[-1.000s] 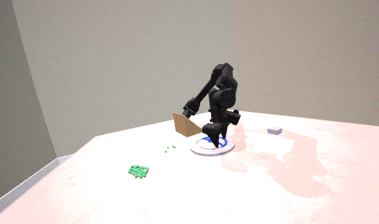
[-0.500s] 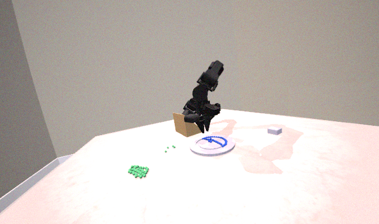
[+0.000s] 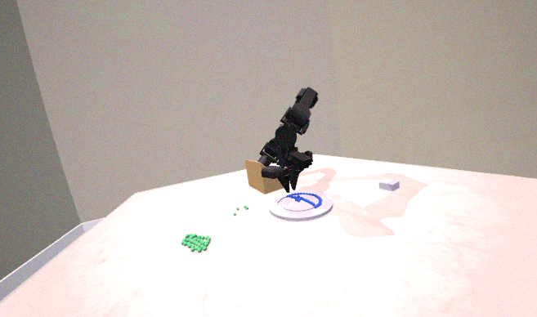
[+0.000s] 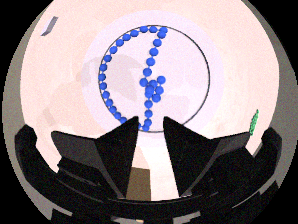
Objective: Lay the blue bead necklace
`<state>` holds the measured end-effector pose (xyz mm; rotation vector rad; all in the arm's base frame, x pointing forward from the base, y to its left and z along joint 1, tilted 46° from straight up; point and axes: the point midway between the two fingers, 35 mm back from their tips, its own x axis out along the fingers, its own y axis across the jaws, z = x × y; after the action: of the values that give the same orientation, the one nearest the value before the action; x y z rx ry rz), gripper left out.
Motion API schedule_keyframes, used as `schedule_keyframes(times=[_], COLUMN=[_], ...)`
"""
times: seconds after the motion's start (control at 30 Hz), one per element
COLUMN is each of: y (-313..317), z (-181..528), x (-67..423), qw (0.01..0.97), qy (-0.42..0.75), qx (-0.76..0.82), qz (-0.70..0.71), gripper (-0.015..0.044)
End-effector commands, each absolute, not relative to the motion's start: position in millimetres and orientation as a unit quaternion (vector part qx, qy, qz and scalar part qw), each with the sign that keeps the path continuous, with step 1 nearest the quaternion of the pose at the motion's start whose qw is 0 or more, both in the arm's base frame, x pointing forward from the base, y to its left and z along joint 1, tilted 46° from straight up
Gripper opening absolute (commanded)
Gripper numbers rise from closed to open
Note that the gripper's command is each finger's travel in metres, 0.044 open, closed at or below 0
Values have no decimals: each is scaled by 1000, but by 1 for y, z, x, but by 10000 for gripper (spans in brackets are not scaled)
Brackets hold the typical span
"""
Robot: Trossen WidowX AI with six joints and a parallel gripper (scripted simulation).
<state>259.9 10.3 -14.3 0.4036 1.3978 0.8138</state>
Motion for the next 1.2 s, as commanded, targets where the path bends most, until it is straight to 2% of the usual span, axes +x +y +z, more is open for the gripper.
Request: schedule_keyframes(times=[0.0,0.43,0.6,1.17], y=[15,28,26,26], z=[-18,-30,-28,-28], x=[259,257,257,257], qw=[671,670,670,670], qy=[621,621,622,622], qx=[183,185,181,181], qz=[361,362,362,362], gripper=[120,120,0,0])
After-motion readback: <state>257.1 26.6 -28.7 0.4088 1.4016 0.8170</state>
